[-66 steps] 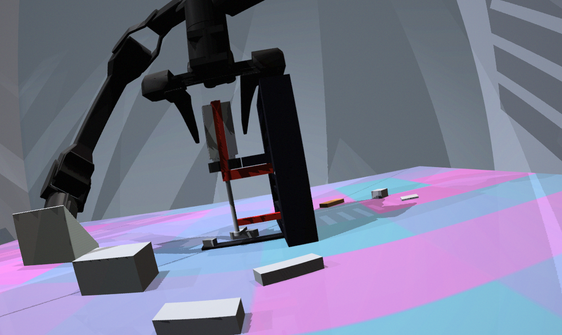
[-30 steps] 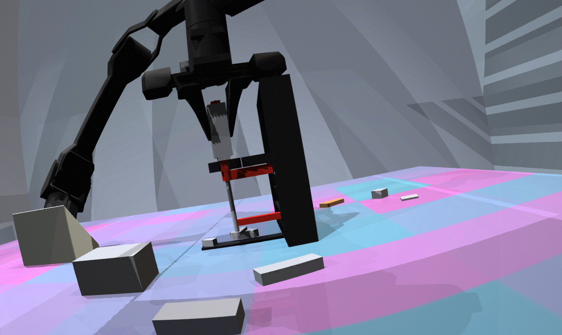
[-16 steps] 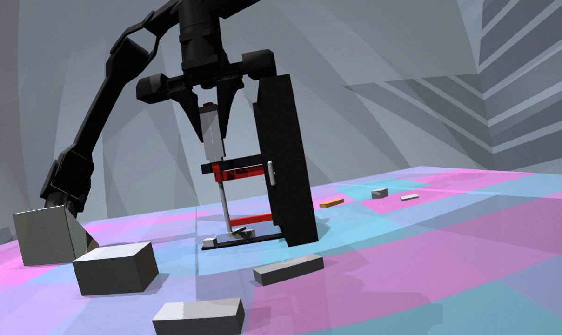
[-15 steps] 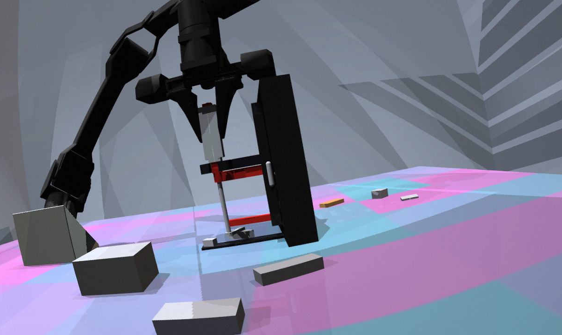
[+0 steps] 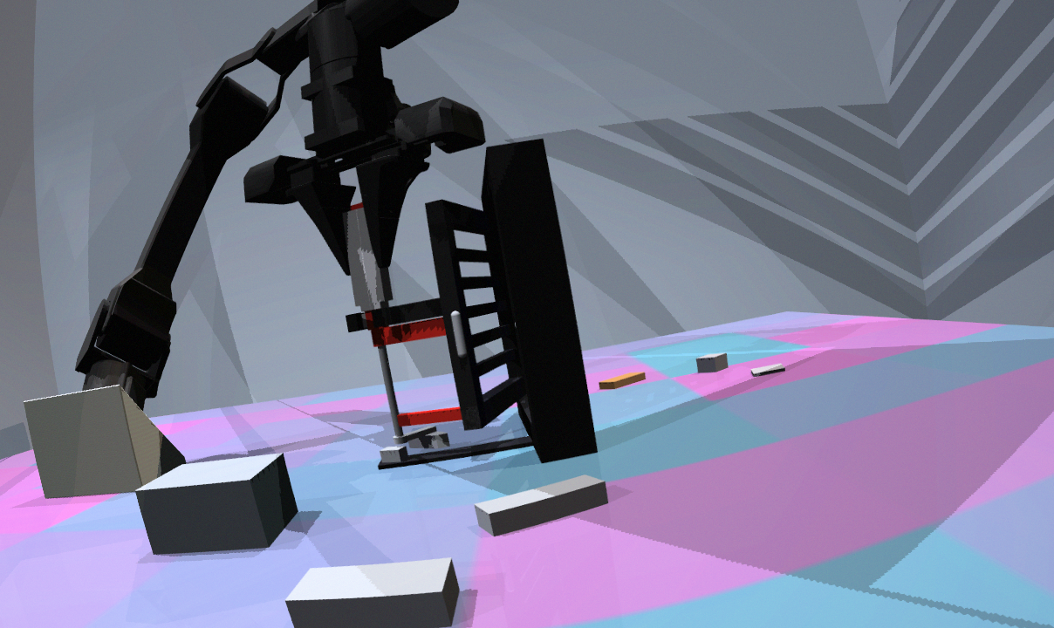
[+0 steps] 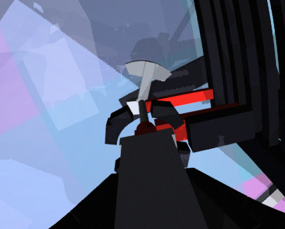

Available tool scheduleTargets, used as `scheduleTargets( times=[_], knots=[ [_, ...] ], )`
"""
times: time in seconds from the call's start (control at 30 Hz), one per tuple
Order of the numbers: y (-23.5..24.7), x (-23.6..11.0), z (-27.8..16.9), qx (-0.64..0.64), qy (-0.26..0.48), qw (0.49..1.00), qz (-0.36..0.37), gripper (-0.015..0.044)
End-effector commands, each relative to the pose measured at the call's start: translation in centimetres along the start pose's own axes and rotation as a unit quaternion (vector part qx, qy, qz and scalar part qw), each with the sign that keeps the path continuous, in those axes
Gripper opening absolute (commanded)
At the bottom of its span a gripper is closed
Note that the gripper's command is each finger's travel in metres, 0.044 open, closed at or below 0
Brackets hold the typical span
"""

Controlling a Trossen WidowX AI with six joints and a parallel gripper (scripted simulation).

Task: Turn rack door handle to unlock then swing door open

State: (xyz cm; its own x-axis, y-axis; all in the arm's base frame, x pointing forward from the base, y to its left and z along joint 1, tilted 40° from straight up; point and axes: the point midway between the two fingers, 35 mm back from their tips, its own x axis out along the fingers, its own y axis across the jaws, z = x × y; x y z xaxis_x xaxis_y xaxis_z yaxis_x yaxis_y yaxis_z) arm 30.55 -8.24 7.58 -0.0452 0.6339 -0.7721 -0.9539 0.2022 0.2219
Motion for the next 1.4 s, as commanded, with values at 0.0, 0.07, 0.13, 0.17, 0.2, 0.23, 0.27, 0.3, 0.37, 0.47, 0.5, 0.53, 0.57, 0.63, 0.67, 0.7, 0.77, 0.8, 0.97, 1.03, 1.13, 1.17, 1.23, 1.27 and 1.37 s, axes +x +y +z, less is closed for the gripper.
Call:
scheduleTargets(
  times=[0.0, 0.07, 0.13, 0.17, 0.2, 0.23, 0.27, 0.3, 0.37, 0.47, 0.5, 0.53, 0.57, 0.63, 0.67, 0.7, 0.77, 0.8, 0.97, 1.03, 1.13, 1.17, 1.23, 1.27, 1.37],
  knots=[
    [1.0, 0.1, 0.3, 0.053, -0.002, 0.999, -0.002, 0.0017],
    [1.5, 0.1, 0.5, 0.072, -0.002, 0.997, -0.002, 0.0017],
    [2.0, 0.1, 0.7, 0.091, -0.003, 0.996, -0.001, 0.0017],
    [2.2, 0.1, 0.8, 0.1, -0.003, 0.995, -0.001, 0.0017],
    [2.4, 0.1, 0.9, 0.109, -0.003, 0.994, -0.001, 0.0017],
    [2.6, 0.1, 1.0, 0.118, -0.003, 0.993, -0.001, 0.0017],
    [2.8, 0.1, 1.1, 0.127, -0.003, 0.992, -0.001, 0.0017],
    [3.1, 0.1, 1.2, 0.136, -0.003, 0.991, -0.001, 0.0017],
    [3.5, 0.1, 1.4, 0.153, -0.003, 0.988, -0.001, 0.0017],
    [4.1, 0.1, 1.8, 0.179, -0.003, 0.984, 0.0, 0.0017],
    [4.3, 0.1, 1.9, 0.188, -0.003, 0.982, 0.0, 0.0017],
    [4.5, 0.1, 2.0, 0.196, -0.003, 0.981, 0.0, 0.0017],
    [4.7, 0.1, 2.2, 0.204, -0.003, 0.979, 0.0, 0.0017],
    [5.1, 0.1, 2.5, 0.221, -0.003, 0.975, 0.0, 0.0017],
    [5.2, 0.1, 2.6, 0.229, -0.003, 0.973, 0.0, 0.0017],
    [5.4, 0.1, 2.8, 0.238, -0.003, 0.971, 0.0, 0.0017],
    [5.8, 0.1, 3.1, 0.254, -0.003, 0.967, 0.001, 0.0017],
    [6.0, 0.1, 3.2, 0.262, -0.003, 0.965, 0.001, 0.0017],
    [6.8, 0.1, 4.1, 0.303, -0.003, 0.953, 0.001, 0.0017],
    [7.1, 0.1, 4.4, 0.319, -0.003, 0.948, 0.001, 0.0017],
    [7.5, 0.1, 5.0, 0.344, -0.003, 0.939, 0.002, 0.0017],
    [7.7, 0.1, 5.2, 0.351, -0.003, 0.936, 0.002, 0.0017],
    [7.9, 0.1, 5.6, 0.367, -0.003, 0.93, 0.002, 0.0017],
    [8.1, 0.1, 5.7, 0.374, -0.003, 0.927, 0.002, 0.0017],
    [8.4, 0.1, 6.2, 0.394, -0.003, 0.919, 0.002, 0.0017]
  ],
)
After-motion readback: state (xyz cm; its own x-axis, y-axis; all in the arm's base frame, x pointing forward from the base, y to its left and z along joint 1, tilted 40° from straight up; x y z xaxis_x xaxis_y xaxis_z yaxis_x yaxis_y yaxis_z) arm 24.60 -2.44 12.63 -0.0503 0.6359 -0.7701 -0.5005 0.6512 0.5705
